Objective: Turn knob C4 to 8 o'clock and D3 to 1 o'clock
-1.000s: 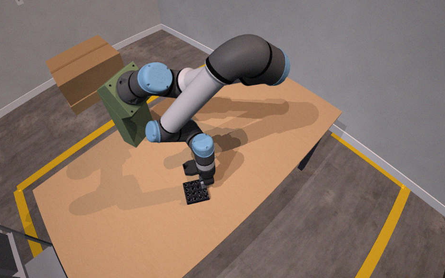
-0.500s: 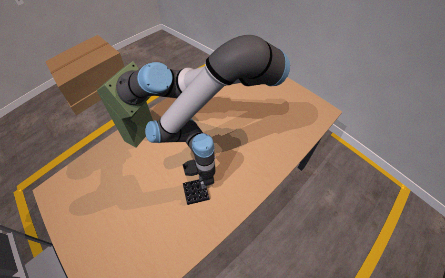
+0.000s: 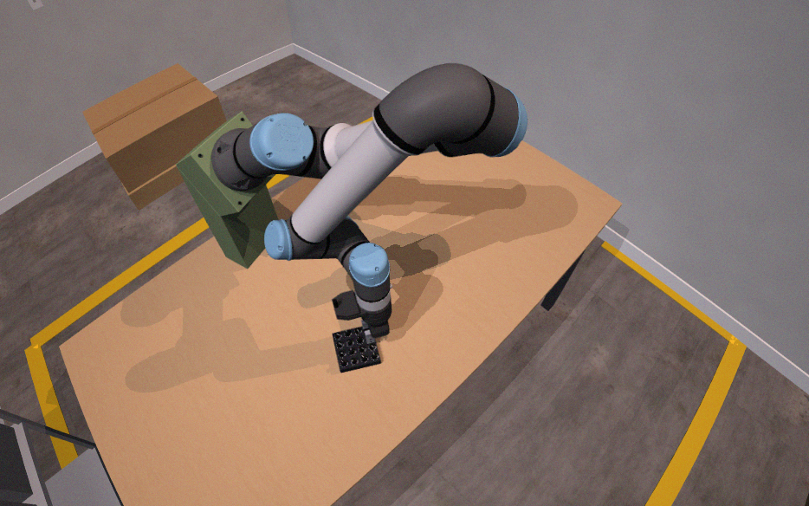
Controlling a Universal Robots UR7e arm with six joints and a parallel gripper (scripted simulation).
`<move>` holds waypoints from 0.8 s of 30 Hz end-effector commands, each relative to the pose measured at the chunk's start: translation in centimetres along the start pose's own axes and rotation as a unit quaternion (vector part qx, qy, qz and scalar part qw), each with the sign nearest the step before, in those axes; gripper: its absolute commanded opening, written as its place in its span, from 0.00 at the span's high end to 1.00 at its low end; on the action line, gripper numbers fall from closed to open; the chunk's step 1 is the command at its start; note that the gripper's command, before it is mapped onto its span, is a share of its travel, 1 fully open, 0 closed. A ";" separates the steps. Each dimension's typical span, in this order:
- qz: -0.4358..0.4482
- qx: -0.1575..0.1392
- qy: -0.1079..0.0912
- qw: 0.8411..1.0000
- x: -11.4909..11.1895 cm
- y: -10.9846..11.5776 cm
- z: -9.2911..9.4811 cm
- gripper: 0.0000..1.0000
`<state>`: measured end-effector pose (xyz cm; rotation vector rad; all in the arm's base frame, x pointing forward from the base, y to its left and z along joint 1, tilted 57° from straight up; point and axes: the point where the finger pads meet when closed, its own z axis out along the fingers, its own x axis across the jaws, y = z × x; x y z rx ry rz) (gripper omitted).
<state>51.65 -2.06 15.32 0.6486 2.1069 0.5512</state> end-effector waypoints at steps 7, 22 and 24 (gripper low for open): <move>-0.001 -0.001 -0.001 1.000 -0.1 0.1 0.0 0.70; -0.001 -0.001 -0.001 1.000 -0.1 0.1 0.0 0.70; -0.001 -0.001 -0.001 1.000 -0.1 0.1 0.0 0.70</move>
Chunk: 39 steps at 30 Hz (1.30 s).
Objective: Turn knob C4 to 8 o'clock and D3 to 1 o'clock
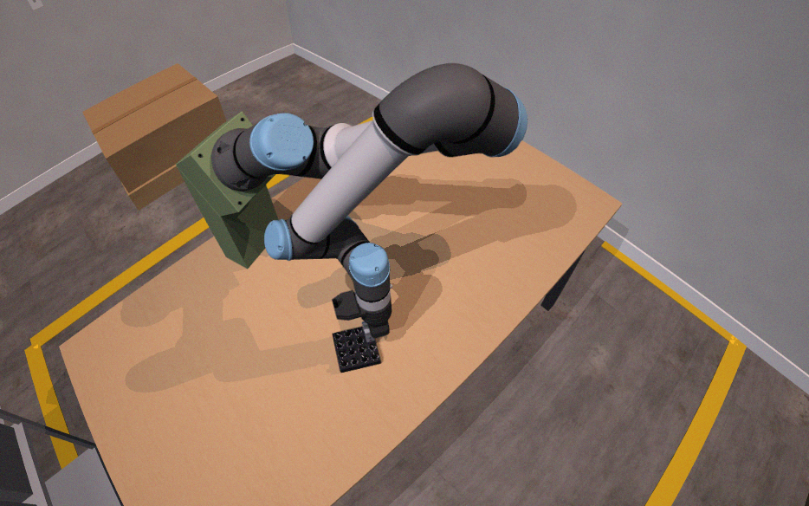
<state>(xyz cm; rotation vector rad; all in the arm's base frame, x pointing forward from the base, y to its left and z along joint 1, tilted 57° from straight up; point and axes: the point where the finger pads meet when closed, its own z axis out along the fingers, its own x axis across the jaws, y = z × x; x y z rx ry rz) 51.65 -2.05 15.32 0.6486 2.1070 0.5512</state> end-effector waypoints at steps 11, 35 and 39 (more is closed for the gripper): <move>-0.001 -0.001 -0.001 1.000 -0.1 0.1 0.0 0.70; 0.027 -0.001 -0.002 1.000 -0.2 0.2 0.0 0.70; 0.035 -0.001 -0.002 0.999 -0.2 0.1 0.0 0.70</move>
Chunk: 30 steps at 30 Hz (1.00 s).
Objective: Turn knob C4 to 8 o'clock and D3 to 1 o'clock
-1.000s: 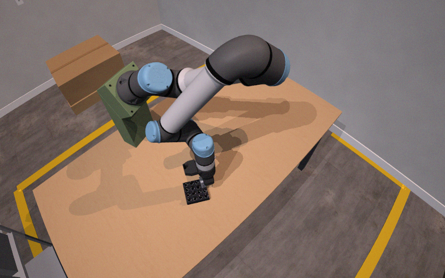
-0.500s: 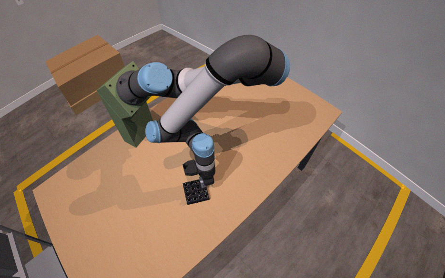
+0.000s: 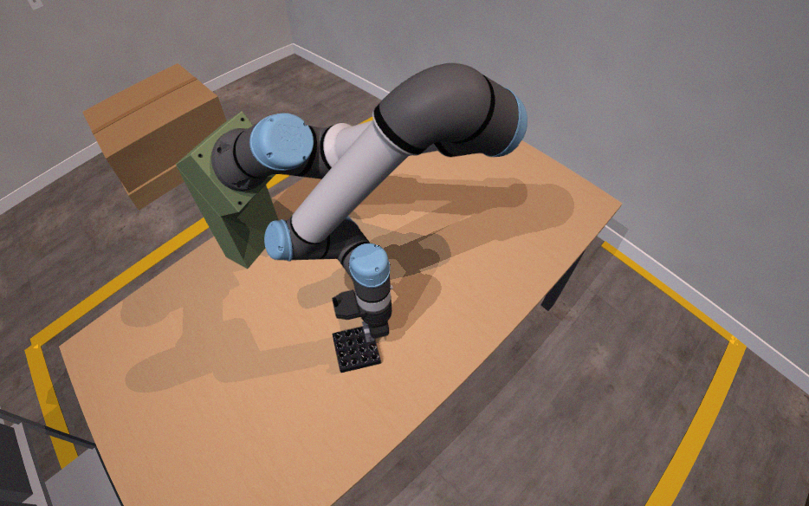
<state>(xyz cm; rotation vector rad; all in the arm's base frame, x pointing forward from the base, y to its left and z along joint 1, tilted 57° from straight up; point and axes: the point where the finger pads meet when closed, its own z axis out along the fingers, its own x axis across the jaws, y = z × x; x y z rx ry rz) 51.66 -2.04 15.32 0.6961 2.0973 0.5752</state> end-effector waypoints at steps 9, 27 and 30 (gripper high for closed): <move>0.061 -0.001 -0.002 0.998 -0.3 0.1 0.0 0.70; 0.195 -0.001 -0.002 0.981 -0.3 0.1 0.0 0.70; 0.225 -0.001 -0.002 0.974 -0.3 0.1 0.0 0.70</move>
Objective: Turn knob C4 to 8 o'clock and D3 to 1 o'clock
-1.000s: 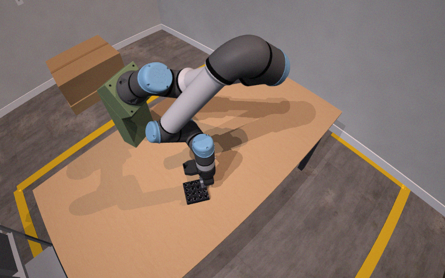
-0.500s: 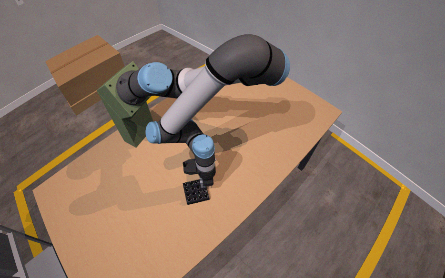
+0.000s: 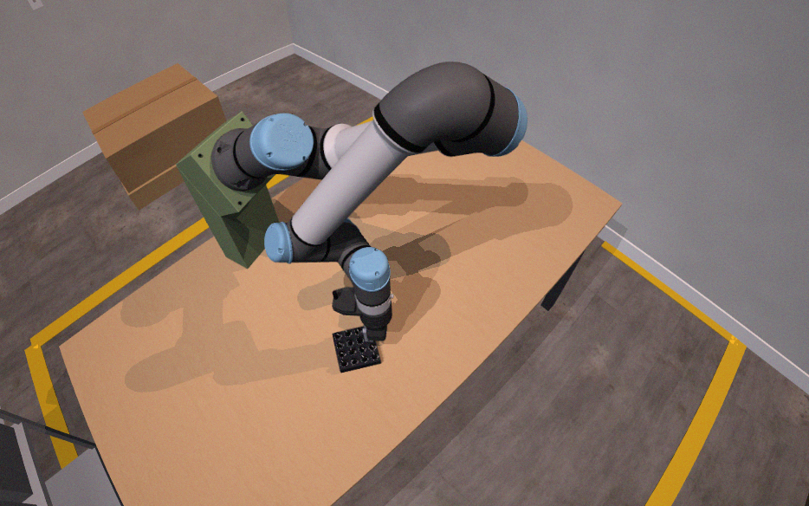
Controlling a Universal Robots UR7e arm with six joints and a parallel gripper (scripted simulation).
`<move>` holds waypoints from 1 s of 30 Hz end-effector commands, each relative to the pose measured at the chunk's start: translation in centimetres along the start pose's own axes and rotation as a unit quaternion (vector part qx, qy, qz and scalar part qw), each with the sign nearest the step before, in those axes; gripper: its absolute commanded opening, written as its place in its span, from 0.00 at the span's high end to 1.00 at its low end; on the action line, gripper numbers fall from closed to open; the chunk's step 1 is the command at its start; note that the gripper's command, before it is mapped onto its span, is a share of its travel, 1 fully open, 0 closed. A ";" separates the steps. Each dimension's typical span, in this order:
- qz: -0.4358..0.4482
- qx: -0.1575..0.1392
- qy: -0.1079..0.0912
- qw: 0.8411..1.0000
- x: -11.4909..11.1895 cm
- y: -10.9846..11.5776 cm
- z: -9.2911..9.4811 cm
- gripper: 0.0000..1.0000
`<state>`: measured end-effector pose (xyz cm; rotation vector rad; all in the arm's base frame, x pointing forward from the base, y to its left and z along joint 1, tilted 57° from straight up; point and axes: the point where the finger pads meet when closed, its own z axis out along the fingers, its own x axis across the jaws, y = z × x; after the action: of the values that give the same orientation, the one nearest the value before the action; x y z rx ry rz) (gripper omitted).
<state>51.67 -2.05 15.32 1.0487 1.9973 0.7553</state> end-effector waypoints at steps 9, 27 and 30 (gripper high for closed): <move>0.141 -0.001 -0.003 0.990 -0.2 0.1 0.0 0.70; 0.309 -0.001 -0.002 0.951 -0.2 0.1 0.0 0.70; 0.337 -0.001 -0.002 0.942 -0.2 0.0 0.0 0.70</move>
<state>51.66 -2.05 15.32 1.6262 1.7157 1.0341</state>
